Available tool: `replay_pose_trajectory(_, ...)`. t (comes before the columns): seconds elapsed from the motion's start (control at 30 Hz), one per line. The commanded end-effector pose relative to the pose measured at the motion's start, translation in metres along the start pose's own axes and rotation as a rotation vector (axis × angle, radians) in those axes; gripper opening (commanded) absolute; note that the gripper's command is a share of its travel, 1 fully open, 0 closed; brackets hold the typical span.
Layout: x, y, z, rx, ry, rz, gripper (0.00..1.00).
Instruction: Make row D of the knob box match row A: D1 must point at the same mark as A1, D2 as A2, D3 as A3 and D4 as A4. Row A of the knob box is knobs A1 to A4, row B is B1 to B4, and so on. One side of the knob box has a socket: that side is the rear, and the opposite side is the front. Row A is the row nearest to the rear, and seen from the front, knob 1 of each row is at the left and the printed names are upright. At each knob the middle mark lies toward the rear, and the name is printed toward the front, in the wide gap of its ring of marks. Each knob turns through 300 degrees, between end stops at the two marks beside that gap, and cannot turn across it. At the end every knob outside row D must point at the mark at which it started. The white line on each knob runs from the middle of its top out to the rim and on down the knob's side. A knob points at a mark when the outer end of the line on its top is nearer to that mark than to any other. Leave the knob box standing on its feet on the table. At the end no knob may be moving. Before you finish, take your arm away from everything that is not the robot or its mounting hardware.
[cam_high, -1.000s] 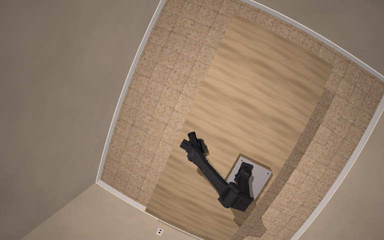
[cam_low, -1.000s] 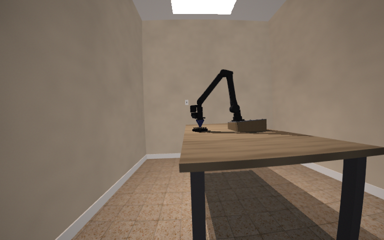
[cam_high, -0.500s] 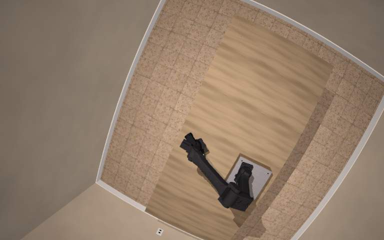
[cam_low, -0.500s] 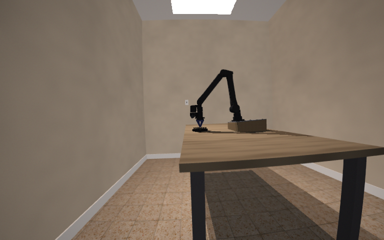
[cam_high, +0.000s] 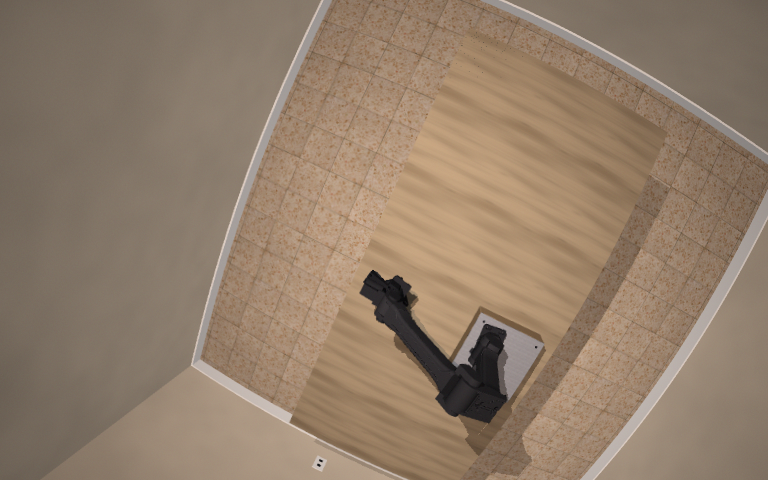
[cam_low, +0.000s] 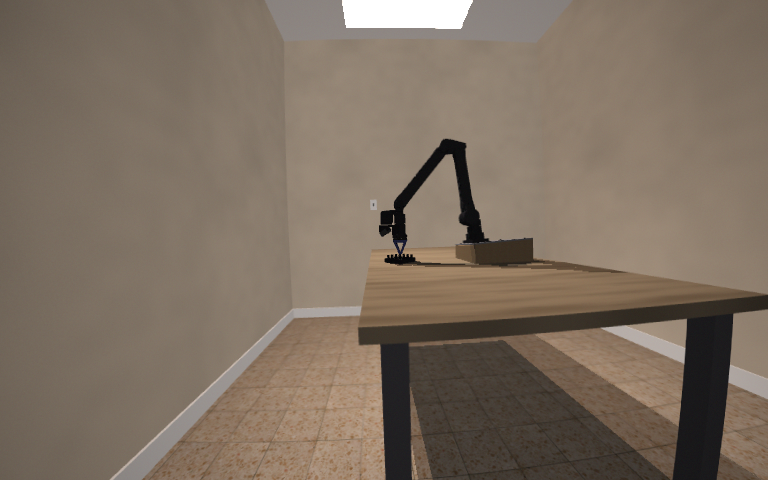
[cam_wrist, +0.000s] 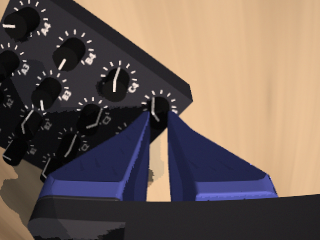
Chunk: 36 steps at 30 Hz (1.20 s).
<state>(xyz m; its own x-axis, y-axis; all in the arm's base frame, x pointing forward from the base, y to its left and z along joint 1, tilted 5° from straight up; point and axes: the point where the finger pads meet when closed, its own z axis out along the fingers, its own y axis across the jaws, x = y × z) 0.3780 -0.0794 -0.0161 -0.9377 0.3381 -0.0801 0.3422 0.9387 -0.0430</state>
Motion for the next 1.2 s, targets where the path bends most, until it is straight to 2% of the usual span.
replay_pose_trajectory(0.0, 0.0018, 0.0026, 0.0066, -0.009, 0.003, -0.156, 0.09)
replay_pose_trajectory(0.07, 0.0018, 0.0026, 0.0066, -0.009, 0.003, -0.156, 0.09)
replay_pose_trajectory(0.57, 0.0020, 0.0035, 0.0066, -0.011, 0.001, -0.534, 0.09)
replay_pose_trajectory(1.17, 0.0022, 0.0045, 0.0066, -0.011, 0.000, -0.792, 0.09)
